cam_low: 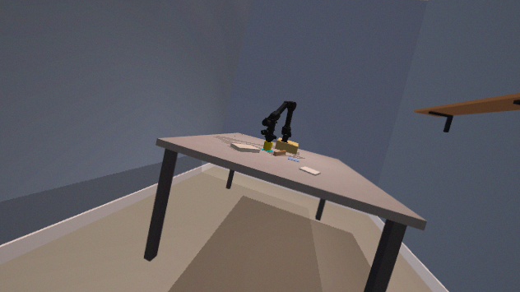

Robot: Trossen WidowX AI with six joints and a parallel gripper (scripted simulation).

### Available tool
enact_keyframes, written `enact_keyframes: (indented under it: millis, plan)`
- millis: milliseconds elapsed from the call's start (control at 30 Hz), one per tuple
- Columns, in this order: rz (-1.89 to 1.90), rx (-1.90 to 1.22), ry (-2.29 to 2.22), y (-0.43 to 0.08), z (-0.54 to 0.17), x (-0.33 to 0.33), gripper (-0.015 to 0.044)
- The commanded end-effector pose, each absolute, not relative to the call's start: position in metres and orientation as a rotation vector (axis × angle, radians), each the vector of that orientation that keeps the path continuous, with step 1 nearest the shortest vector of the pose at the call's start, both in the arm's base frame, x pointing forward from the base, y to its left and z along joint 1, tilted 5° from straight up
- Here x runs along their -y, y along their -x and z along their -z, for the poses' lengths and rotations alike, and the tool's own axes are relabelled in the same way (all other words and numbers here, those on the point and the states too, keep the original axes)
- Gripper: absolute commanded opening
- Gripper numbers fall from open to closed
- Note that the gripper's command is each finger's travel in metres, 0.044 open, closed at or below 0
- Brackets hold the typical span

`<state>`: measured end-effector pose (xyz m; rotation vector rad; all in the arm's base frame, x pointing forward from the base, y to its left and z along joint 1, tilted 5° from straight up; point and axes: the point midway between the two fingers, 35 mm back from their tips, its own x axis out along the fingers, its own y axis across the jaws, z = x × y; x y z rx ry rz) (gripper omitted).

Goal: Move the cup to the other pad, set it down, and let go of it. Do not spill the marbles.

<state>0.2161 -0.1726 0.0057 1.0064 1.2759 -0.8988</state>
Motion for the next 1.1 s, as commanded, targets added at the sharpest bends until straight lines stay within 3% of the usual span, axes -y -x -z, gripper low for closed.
enact_keyframes:
  millis: [0, 1067]
  plan:
    - [0.899, -1.275, -1.006, -0.216, -0.007, 0.173, 0.0147]
    - [0.896, -1.279, -1.008, -0.207, -0.054, 0.171, 0.0147]
